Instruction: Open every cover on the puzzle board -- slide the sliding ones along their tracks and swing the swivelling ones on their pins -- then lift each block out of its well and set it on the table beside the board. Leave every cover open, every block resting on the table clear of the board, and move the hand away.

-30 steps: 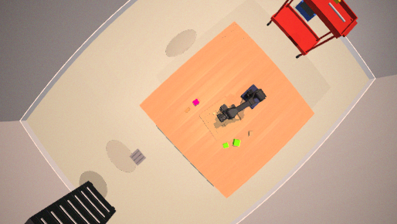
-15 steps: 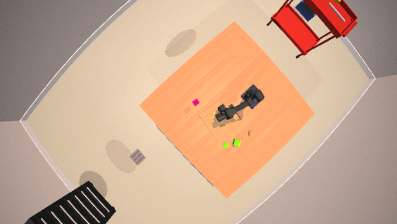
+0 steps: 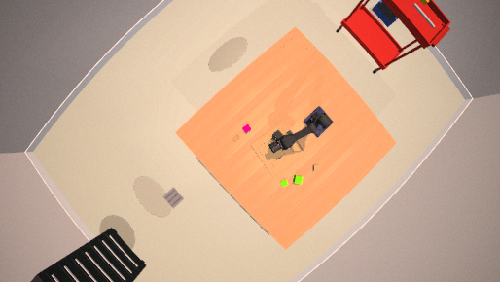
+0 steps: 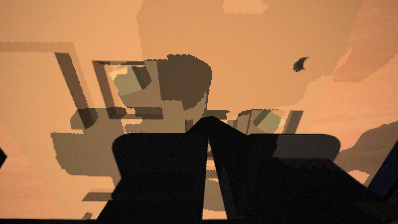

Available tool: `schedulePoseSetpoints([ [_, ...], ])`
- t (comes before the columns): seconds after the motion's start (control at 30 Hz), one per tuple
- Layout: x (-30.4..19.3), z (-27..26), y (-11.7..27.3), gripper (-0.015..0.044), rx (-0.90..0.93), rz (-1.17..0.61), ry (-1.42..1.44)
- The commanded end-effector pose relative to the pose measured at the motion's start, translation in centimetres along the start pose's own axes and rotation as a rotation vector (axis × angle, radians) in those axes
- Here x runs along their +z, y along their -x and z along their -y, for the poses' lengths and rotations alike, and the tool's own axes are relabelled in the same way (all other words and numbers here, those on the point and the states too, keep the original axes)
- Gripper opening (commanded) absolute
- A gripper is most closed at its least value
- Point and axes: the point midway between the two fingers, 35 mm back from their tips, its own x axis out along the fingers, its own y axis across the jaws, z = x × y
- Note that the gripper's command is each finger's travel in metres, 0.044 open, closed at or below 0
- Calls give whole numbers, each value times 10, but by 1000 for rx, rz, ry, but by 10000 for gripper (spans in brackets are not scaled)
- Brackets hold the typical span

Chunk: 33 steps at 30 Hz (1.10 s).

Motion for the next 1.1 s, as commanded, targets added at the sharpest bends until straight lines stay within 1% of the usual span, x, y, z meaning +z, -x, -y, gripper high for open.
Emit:
schedulePoseSetpoints([
  [0.0, 5, -4, 0, 0, 1, 2, 2],
  [0.37, 15, -10, 1, 0, 2, 3, 2],
  [1.07, 15, -12, 28, 0, 2, 3, 2],
])
